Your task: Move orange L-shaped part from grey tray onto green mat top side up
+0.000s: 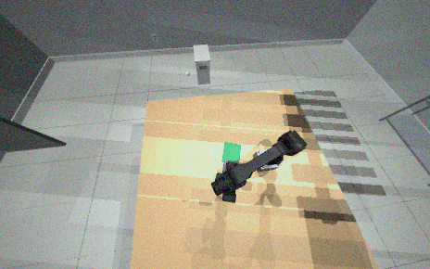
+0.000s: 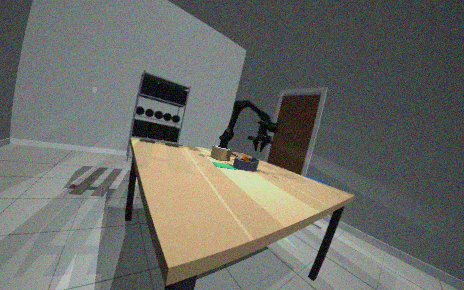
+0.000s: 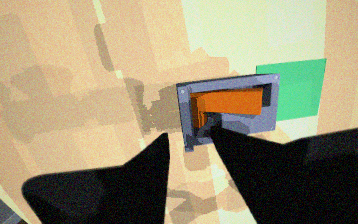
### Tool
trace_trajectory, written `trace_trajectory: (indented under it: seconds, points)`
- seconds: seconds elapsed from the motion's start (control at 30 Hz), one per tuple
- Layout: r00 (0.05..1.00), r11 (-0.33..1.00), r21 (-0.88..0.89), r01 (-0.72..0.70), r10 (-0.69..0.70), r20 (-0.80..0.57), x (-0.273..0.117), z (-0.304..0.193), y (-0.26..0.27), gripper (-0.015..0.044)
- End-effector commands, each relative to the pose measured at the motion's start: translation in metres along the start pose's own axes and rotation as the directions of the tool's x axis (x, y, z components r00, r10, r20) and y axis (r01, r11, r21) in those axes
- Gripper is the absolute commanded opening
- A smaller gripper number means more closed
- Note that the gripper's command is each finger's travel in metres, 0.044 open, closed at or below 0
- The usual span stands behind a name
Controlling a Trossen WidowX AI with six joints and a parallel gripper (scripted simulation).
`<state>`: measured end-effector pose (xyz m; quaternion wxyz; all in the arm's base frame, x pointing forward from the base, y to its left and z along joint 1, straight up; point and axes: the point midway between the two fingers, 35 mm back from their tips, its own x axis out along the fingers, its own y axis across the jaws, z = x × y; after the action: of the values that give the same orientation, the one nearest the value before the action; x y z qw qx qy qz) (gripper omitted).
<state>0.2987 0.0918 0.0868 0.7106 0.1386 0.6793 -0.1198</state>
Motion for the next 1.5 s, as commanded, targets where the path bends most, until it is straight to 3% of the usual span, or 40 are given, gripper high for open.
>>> trace_trajectory:
  seconds: [0.0,0.83,0.97,1.03,1.23,1.47]
  points:
    - [1.000,1.000,-0.004,0.016,-0.016,-0.015,-0.005,-0.003,-0.004,0.0180]
    - [1.000,1.000,-0.001,0.004,-0.005,-0.006,-0.003,-0.002,-0.001,0.0180]
    - [1.000,0.991,-0.132,0.005,-0.006,-0.006,-0.003,0.000,-0.009,0.0280]
    - [1.000,0.963,-0.268,0.006,-0.008,-0.007,-0.004,0.002,-0.016,0.0280]
    - [1.000,0.714,-0.700,0.004,-0.015,-0.009,-0.005,0.007,-0.043,0.0280]
    - [1.000,0.204,-0.979,-0.008,-0.021,-0.012,-0.006,0.009,-0.074,0.0280]
